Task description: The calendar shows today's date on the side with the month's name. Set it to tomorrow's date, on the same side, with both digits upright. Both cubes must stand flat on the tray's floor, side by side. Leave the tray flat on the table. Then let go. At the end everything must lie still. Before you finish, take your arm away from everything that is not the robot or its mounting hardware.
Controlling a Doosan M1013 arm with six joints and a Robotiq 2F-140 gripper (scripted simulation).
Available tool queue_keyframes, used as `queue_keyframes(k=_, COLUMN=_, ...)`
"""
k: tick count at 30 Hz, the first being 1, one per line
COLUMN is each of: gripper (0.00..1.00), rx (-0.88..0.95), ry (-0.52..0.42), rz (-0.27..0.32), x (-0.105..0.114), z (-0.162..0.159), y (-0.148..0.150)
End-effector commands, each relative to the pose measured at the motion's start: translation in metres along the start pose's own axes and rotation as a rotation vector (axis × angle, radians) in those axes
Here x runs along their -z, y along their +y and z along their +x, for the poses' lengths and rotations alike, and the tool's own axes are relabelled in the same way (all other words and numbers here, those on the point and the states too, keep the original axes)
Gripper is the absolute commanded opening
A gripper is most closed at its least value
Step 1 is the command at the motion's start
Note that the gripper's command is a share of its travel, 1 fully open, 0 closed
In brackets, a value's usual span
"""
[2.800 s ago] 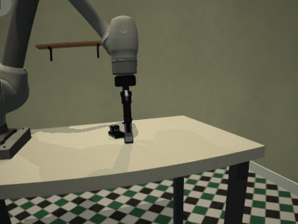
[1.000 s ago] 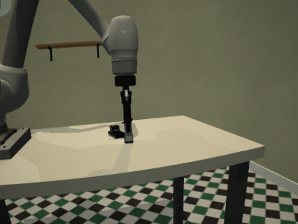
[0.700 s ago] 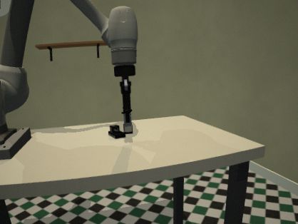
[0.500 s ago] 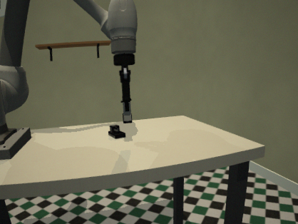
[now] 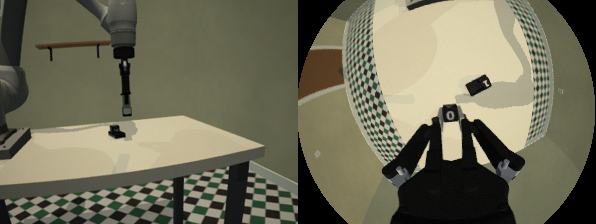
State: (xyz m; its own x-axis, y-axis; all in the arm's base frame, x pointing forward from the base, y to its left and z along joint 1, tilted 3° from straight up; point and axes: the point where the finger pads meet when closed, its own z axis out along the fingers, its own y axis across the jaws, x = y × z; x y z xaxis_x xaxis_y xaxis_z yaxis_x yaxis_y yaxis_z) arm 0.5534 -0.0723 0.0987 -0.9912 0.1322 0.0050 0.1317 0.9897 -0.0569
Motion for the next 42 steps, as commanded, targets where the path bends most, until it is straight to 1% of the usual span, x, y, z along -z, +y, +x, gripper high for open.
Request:
queue_keyframes(k=1, gripper=0.17, rx=-0.001, ry=0.000, rz=0.000, x=0.000, z=0.000, y=0.000)
queue_keyframes(k=4, gripper=0.17, rx=-0.018, ry=0.000, rz=0.000, x=0.000, z=0.001, y=0.001)
queue_keyframes(k=6, gripper=0.17, rx=-0.074, ry=0.000, rz=0.000, x=0.001, z=0.002, y=0.006)
queue_keyframes(k=10, gripper=0.17, rx=-0.292, ry=0.000, rz=0.000, x=0.003, z=0.009, y=0.023)
queue_keyframes(k=13, gripper=0.17, rx=-0.397, ry=0.000, rz=0.000, x=0.004, z=0.012, y=0.030)
queue_keyframes(k=16, gripper=0.17, rx=-0.549, ry=0.000, rz=0.000, x=0.005, z=0.017, y=0.042)
queue_keyframes(k=19, gripper=0.17, rx=-0.573, ry=0.000, rz=0.000, x=0.006, z=0.018, y=0.044)
queue_keyframes(k=21, gripper=0.17, rx=-0.728, ry=0.000, rz=0.000, x=0.007, z=0.023, y=0.055)
queue_keyframes(k=26, gripper=0.17, rx=-0.905, ry=0.000, rz=0.000, x=0.009, z=0.030, y=0.068)
queue_keyframes(k=27, gripper=0.17, rx=-0.970, ry=0.000, rz=0.000, x=0.009, z=0.032, y=0.072)
queue_keyframes(k=28, gripper=0.17, rx=-0.971, ry=0.000, rz=0.000, x=0.009, z=0.032, y=0.072)
queue_keyframes(k=31, gripper=0.17, rx=-1.105, ry=0.000, rz=0.000, x=0.010, z=0.037, y=0.081)
queue_keyframes(k=34, gripper=0.17, rx=-1.145, ry=0.000, rz=0.000, x=0.011, z=0.039, y=0.084)
queue_keyframes(k=42, gripper=0.17, rx=-1.146, ry=0.000, rz=0.000, x=0.011, z=0.039, y=0.084)
